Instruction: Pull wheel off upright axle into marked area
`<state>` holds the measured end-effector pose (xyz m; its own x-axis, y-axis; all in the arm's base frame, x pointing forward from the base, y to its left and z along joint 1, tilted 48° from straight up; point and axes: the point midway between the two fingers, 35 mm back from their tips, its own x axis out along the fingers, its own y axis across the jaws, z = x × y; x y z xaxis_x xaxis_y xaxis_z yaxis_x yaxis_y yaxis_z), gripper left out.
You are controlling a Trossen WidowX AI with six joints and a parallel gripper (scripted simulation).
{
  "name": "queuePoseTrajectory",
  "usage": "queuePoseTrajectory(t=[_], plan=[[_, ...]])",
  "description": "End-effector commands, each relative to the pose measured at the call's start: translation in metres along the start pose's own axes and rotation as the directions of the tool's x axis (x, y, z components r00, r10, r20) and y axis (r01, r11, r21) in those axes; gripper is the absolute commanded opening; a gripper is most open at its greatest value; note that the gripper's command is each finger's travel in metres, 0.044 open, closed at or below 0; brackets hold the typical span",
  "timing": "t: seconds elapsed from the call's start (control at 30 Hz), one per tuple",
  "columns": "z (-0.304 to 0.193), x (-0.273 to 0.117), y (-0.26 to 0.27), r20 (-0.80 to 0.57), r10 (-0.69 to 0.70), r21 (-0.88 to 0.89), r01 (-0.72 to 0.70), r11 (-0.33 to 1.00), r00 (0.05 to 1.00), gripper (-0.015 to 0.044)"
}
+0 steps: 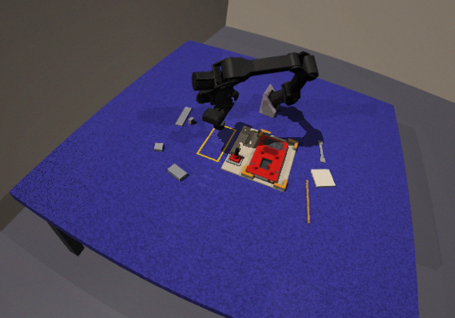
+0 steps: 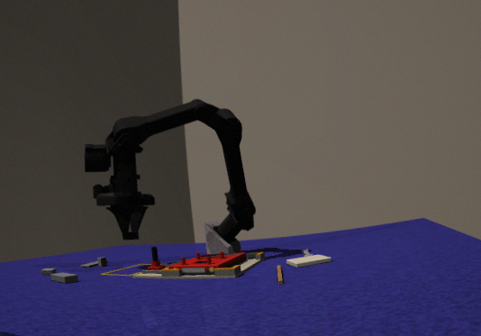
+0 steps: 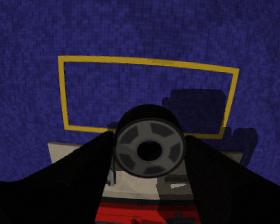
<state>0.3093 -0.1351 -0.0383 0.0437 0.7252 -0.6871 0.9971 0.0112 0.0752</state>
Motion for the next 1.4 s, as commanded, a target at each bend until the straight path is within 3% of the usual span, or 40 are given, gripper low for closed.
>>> queuePoseTrajectory(t=[0.0, 0.33, 0.6, 0.97, 1.2, 1.33, 1.37], plan=[[-0.001, 0.023, 0.001, -0.008, -0.006, 0.003, 0.006, 1.000, 1.000, 0.0000], [-0.004, 0.076, -0.001, -0.012, -0.005, 0.002, 0.005, 1.000, 1.000, 0.0000], [-0.004, 0.080, -0.001, -0.013, -0.005, 0.002, 0.005, 1.000, 1.000, 0.0000], [-0.003, 0.074, -0.001, -0.008, -0.007, -0.002, 0.007, 1.000, 1.000, 0.0289], [-0.002, 0.018, -0.001, -0.010, -0.006, 0.002, 0.006, 1.000, 1.000, 0.0300], [-0.002, 0.016, -0.001, -0.010, -0.006, 0.003, 0.006, 1.000, 1.000, 0.0300], [-0.001, 0.021, -0.002, -0.007, 0.007, 0.008, -0.007, 1.000, 1.000, 0.0326]])
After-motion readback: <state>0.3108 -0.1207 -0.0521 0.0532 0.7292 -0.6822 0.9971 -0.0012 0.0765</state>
